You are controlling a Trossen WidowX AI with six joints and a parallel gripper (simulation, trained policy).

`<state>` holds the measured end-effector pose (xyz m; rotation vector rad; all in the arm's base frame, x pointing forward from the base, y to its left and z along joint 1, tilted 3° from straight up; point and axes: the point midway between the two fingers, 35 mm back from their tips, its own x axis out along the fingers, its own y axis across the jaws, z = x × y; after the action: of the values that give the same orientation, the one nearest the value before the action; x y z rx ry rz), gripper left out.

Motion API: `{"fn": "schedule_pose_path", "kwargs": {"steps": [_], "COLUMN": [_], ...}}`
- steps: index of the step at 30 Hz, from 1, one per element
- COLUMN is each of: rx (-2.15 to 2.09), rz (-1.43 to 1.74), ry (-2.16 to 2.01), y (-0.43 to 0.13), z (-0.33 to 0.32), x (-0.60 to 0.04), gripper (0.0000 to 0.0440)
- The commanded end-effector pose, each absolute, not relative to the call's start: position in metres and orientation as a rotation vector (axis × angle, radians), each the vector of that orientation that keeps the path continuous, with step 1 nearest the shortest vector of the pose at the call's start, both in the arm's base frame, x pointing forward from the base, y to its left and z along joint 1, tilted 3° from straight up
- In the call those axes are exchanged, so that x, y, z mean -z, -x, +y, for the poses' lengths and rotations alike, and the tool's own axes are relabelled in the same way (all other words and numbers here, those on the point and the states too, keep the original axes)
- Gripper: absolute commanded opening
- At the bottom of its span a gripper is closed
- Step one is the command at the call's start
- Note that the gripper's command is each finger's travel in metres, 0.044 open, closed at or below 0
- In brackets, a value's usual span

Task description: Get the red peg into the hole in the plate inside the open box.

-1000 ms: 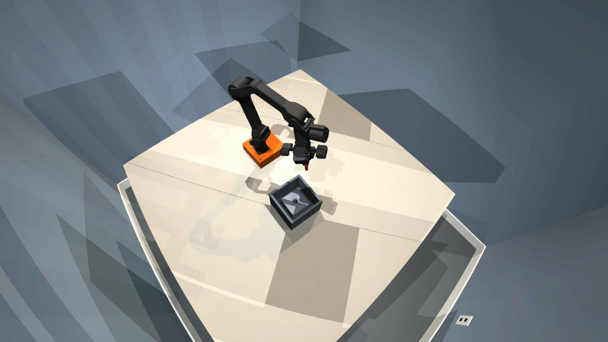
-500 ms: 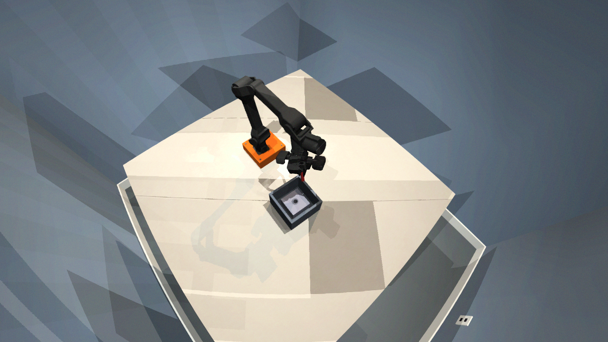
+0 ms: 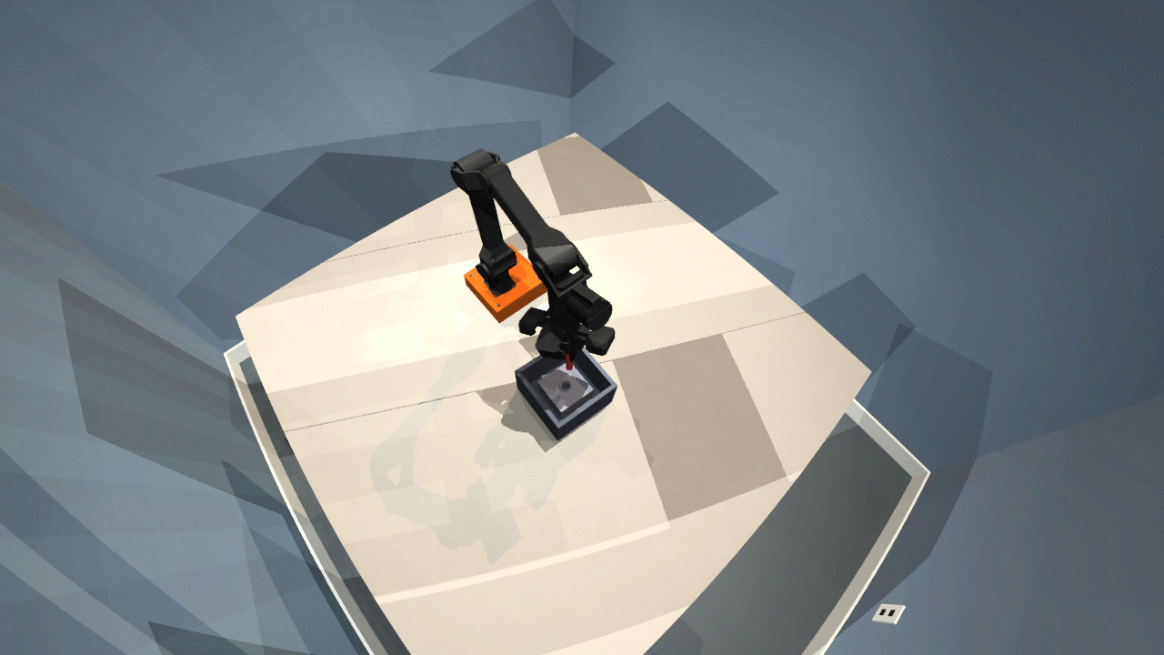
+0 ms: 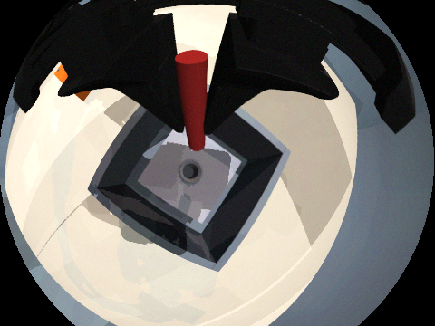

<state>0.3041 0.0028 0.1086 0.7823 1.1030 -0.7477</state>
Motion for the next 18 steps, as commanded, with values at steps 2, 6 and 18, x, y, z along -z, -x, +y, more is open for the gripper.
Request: {"fn": "schedule_pose_path", "kwargs": {"steps": [2,6,18], "rx": [0.760,0.770,0.792], "rz": [1.117,1.134,1.208], "ry": [-0.798,-0.810,-0.784], "y": [-0.311,-0.315,-0.323], "z": [-0.006,-0.012,-0.021], "x": [-0.101,-0.094,-0.059], "gripper": [0.0009,0.0015,0.0106]}}
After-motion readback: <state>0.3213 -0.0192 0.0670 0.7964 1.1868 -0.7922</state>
